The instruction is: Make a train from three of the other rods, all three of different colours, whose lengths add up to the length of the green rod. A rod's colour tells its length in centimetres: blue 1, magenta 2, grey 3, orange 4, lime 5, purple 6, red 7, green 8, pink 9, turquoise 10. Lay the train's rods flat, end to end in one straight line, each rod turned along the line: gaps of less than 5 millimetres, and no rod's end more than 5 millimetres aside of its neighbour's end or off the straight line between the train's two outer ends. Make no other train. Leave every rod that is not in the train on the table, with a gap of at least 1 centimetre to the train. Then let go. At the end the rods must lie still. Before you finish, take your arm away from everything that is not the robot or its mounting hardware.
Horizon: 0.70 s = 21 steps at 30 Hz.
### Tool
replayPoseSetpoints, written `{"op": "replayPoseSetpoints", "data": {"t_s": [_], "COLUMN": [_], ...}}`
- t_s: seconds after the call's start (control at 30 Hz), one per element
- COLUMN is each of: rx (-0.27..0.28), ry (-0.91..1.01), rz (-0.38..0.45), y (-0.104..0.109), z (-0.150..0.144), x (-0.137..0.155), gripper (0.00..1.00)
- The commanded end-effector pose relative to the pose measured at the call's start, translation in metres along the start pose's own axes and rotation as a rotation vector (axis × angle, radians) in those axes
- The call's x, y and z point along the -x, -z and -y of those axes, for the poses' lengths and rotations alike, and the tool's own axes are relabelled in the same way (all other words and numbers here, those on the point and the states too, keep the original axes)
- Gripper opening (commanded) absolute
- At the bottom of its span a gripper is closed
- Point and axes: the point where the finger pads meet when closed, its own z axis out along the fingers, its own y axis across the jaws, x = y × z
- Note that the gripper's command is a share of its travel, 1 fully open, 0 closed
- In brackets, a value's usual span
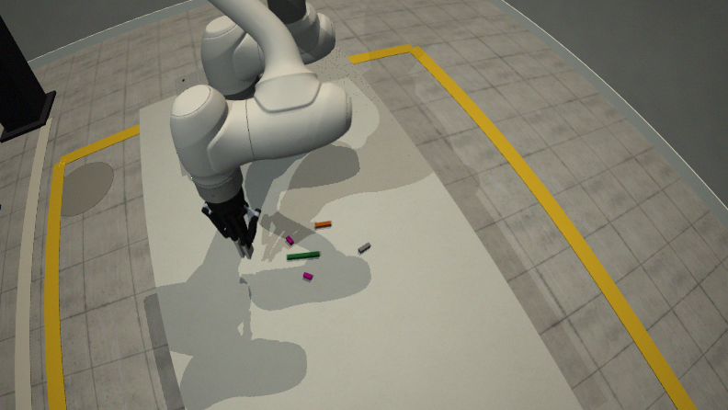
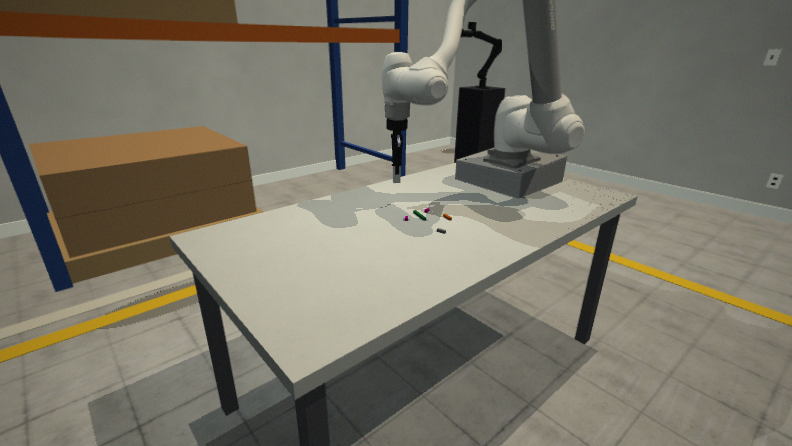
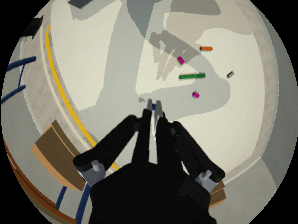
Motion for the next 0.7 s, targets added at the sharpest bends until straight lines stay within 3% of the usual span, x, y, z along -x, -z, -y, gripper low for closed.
{"op": "replayPoseSetpoints", "data": {"t_s": [0.0, 0.47, 0.67], "rx": [0.0, 0.0, 0.0], "ry": [0.0, 0.0, 0.0], "rz": [0.0, 0.0, 0.0], "y": [-0.002, -0.041, -0.067], "z": [0.0, 0.0, -0.001], "x": [0.0, 0.001, 0.001], "gripper": [0.03, 0.03, 0.03]}}
